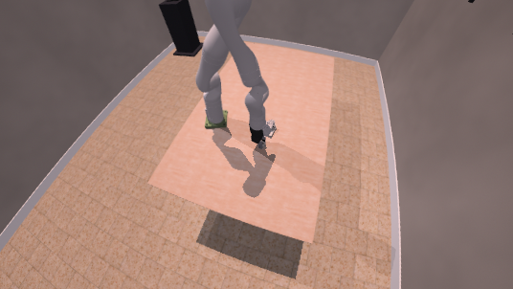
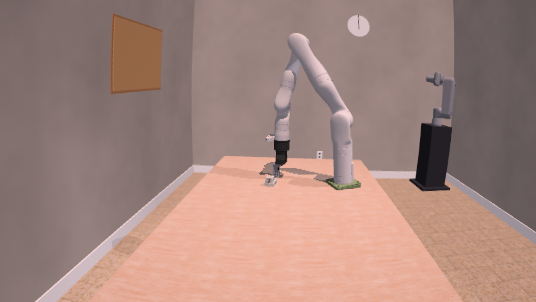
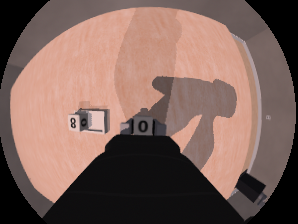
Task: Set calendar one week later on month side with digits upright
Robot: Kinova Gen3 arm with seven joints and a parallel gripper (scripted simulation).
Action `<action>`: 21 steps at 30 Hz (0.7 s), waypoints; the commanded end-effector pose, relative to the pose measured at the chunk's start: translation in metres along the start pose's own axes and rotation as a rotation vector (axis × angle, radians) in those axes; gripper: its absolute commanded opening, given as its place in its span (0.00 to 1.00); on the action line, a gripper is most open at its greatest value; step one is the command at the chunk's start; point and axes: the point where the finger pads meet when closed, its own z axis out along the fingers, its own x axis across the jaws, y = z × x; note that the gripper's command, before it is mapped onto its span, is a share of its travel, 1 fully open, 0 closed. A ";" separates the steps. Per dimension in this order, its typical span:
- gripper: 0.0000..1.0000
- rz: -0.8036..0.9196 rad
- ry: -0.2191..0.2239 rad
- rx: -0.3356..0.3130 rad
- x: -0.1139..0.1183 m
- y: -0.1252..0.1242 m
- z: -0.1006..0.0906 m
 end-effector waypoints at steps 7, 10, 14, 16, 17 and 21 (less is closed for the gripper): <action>0.60 0.000 0.000 0.001 0.000 0.000 0.000; 0.60 0.000 0.000 0.001 0.000 0.000 0.000; 0.72 0.000 0.000 0.001 0.000 0.000 0.000; 0.72 0.000 0.000 0.001 0.000 0.000 0.000; 0.78 0.000 0.000 0.001 0.000 0.000 0.000; 0.84 0.000 0.000 0.001 0.000 0.000 0.000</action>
